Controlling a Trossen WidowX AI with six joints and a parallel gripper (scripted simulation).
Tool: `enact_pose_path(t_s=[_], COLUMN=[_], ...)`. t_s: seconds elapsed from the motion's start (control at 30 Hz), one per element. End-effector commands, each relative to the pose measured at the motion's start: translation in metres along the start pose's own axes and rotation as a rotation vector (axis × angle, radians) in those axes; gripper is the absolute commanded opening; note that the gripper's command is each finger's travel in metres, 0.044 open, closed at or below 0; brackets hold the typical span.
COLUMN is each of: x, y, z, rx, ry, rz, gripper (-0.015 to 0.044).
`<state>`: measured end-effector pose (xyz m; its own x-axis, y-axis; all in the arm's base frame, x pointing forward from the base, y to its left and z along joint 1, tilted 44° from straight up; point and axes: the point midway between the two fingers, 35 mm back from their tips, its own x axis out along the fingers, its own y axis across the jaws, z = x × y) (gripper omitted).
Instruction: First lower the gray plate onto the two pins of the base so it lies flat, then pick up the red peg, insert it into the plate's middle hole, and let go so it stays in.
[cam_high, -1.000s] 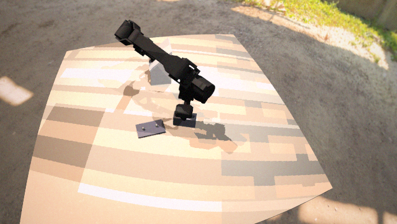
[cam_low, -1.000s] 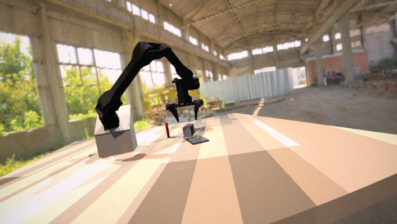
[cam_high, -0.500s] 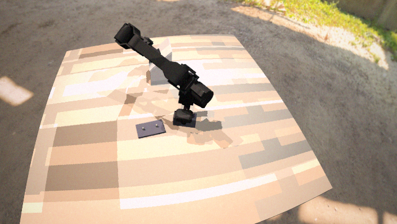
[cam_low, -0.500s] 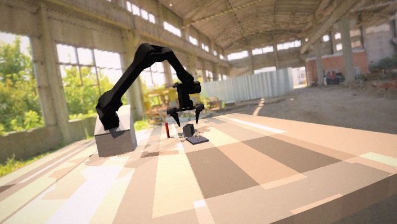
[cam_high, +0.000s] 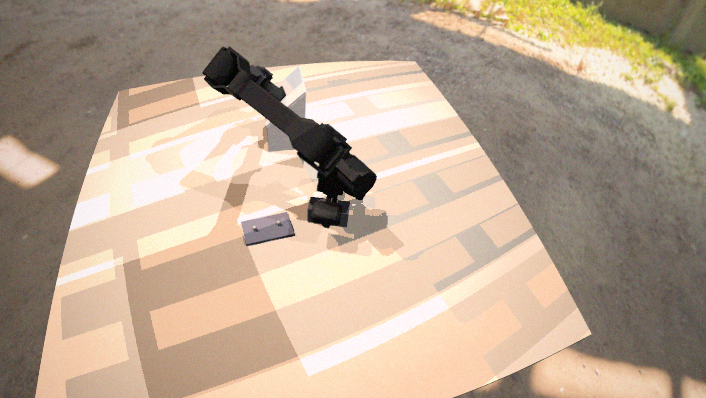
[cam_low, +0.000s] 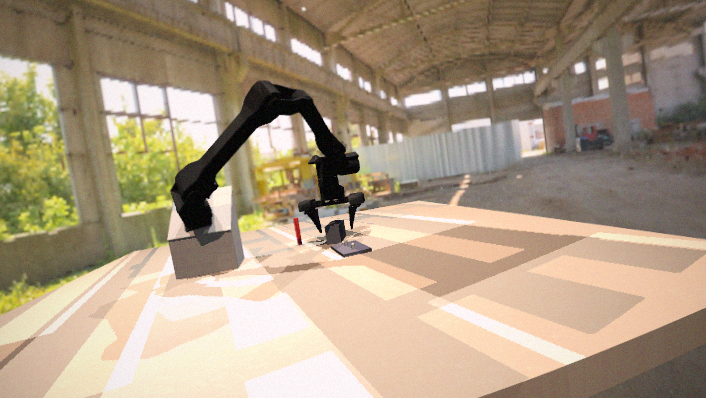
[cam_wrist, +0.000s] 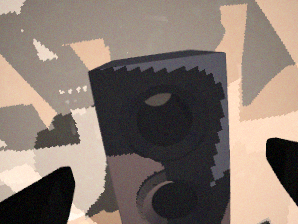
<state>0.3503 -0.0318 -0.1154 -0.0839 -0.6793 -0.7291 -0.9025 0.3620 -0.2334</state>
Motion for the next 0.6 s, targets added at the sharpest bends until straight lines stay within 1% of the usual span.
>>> enact_pose_path(t_s=[0.0,0.27,0.57], x=[0.008,0.019,0.019], y=[0.001,0.002,0.002], z=[-0.001,-0.002,-0.002], rx=[-0.007,-0.007,-0.007], ry=[0.009,0.011,0.011], rz=[0.0,0.0,0.0], gripper=[0.044,0.044,0.0204])
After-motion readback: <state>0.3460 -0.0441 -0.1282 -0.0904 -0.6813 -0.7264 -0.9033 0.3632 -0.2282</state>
